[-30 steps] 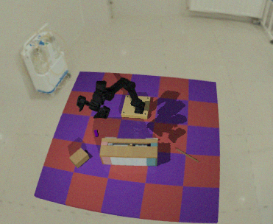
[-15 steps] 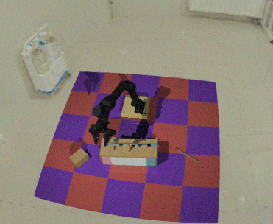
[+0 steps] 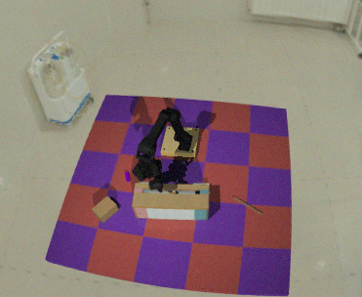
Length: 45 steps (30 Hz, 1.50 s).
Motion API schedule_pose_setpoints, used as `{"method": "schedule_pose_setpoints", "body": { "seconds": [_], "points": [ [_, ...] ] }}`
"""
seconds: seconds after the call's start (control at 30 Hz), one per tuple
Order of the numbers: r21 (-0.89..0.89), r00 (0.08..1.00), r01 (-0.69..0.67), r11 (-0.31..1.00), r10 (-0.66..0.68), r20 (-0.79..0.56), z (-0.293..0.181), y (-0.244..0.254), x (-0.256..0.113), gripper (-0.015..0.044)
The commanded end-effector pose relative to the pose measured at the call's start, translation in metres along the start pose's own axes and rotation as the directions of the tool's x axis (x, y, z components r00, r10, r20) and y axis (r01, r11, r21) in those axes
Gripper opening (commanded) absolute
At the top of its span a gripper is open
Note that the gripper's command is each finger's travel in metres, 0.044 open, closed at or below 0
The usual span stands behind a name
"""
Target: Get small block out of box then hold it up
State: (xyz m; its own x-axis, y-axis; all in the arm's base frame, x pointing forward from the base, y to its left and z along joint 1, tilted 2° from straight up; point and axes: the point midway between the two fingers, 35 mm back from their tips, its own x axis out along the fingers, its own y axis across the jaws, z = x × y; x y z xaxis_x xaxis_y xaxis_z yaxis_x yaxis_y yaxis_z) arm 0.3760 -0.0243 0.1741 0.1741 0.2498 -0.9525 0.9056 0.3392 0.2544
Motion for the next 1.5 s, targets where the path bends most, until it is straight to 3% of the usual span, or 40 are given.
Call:
{"method": "schedule_pose_setpoints", "body": {
  "seconds": [0.0,0.43,1.47],
  "points": [
    [0.188,0.974,0.207,0.960,-0.185,-0.129,-0.029,-0.040,0.009,0.0400],
    [0.188,0.974,0.207,0.960,-0.185,-0.129,-0.028,-0.040,0.012,0.0400],
    [0.188,0.974,0.207,0.960,-0.185,-0.128,-0.010,-0.051,0.058,0.0400]
  ]
}}
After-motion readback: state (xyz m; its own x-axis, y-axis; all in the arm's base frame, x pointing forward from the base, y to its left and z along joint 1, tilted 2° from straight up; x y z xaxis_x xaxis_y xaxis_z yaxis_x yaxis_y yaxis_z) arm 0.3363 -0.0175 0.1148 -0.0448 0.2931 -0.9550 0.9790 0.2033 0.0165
